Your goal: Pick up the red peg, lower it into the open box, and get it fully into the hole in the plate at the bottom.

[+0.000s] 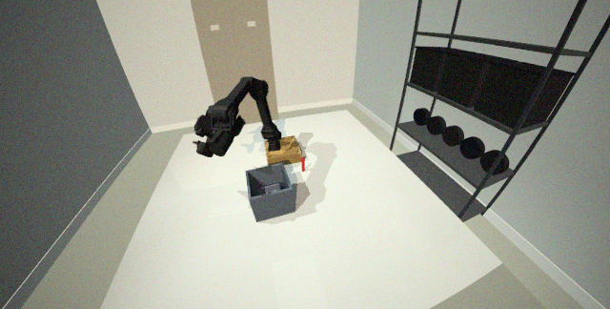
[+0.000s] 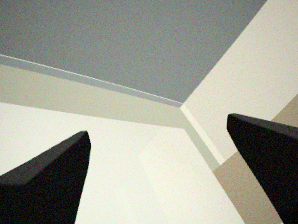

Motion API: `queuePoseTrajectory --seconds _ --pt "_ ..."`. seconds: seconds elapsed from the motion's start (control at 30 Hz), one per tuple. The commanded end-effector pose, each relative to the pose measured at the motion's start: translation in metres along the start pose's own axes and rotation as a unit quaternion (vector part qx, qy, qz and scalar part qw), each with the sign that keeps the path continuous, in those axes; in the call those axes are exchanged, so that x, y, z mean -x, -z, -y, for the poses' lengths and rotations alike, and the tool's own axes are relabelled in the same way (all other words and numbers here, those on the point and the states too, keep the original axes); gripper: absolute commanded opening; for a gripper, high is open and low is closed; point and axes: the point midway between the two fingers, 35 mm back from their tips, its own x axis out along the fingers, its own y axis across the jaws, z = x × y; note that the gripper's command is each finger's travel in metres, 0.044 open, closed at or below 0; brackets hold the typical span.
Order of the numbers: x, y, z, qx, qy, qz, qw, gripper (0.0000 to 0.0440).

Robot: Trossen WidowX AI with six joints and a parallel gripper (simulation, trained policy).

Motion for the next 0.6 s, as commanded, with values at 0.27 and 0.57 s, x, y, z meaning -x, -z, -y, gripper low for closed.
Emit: queuePoseTrajectory --seconds 0.27,0.57 --pt "0.042 0.021 -0.017 -0.061 -0.106 -0.070 0.990 0.0440" --pt "0.098 0.043 -0.030 -0.123 -0.225 -0.142 0.956 0.0440"
